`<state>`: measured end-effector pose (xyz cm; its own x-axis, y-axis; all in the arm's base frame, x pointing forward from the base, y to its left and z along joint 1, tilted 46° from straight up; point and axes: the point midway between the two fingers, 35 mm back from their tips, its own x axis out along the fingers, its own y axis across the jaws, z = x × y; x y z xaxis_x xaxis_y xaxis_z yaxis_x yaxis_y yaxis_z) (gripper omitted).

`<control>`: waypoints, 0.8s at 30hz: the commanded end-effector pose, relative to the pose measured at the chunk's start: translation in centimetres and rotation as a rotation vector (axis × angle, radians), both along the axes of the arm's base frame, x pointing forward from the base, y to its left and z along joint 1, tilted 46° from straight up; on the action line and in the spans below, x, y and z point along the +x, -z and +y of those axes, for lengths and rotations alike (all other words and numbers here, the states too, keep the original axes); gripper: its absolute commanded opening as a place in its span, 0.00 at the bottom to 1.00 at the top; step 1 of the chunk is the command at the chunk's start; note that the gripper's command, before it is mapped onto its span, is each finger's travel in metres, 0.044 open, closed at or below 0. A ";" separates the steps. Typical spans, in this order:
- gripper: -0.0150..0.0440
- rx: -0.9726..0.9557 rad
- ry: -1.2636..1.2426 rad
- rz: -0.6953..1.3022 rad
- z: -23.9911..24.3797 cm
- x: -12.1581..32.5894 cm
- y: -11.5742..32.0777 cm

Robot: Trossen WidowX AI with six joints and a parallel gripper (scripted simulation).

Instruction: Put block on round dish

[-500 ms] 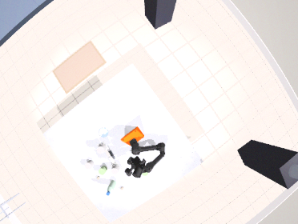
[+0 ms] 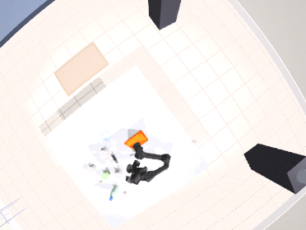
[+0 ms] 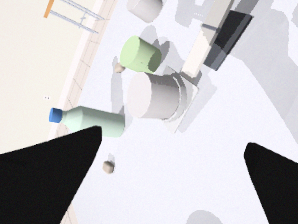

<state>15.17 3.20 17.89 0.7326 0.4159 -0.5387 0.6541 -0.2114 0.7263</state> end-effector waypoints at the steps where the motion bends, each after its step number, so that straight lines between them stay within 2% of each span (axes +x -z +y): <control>1: 1.00 -0.103 -0.047 -0.005 -1.9 1.2 0.3; 11: 1.00 -0.274 -0.204 -0.064 -4.2 2.4 0.4; 24: 1.00 -0.547 -0.505 -0.243 -9.1 4.1 1.3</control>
<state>18.47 -3.47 16.93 0.6599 0.4249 -0.6197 0.5119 0.3494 0.7848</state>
